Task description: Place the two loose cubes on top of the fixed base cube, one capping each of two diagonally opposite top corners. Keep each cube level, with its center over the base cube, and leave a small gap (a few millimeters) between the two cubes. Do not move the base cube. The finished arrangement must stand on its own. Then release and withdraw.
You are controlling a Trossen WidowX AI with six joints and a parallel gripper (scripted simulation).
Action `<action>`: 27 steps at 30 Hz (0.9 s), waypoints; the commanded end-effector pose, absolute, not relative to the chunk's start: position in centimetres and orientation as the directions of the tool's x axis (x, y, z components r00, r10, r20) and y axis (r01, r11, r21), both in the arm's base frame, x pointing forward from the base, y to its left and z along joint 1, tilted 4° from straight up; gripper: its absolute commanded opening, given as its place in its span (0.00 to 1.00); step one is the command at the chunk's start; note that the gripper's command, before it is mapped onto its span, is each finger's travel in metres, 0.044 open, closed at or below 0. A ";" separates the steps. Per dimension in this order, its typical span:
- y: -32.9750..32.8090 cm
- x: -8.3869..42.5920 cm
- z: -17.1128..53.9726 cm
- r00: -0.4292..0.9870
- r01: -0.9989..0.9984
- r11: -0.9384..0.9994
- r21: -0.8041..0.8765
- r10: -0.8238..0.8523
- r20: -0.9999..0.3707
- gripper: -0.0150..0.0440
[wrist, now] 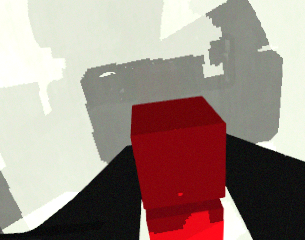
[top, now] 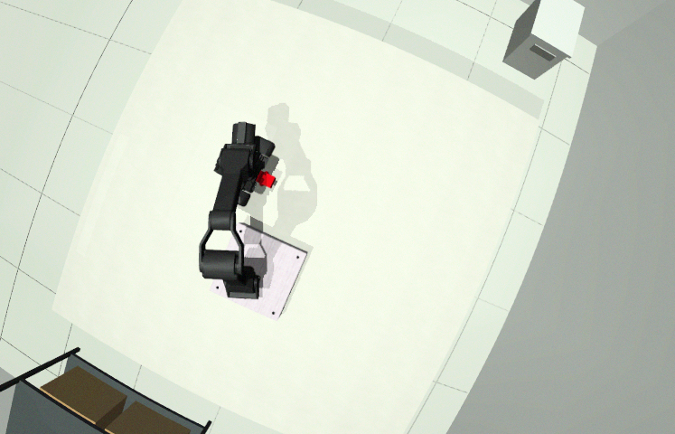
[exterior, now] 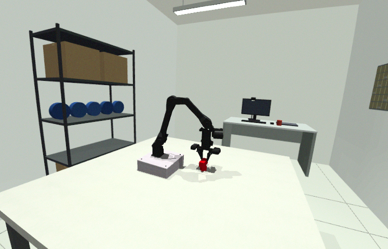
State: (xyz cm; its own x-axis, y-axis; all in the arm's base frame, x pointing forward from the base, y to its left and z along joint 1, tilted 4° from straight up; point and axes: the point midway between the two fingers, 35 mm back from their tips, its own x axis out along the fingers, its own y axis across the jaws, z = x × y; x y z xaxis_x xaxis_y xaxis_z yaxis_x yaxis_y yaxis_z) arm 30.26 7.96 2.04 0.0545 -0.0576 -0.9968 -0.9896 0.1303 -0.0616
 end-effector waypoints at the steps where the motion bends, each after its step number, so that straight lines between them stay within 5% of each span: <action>1: 7.9 30.3 2.0 0.057 -0.990 0.129 -0.064 -0.061 -0.997 0.43; 4: 7.9 30.3 2.0 0.057 -0.990 0.129 -0.064 -0.061 -0.997 0.43; 8: 7.9 30.3 2.0 0.057 -0.990 0.129 -0.064 -0.061 -0.997 0.60; 27: 8.1 30.1 4.5 0.054 -0.990 0.130 -0.062 -0.057 -0.997 0.60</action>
State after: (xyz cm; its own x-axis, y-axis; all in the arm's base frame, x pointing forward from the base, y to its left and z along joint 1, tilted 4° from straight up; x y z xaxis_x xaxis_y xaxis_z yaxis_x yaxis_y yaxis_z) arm 30.01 8.04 3.87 0.0487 -0.0592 -0.9971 -0.9905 0.1257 -0.0558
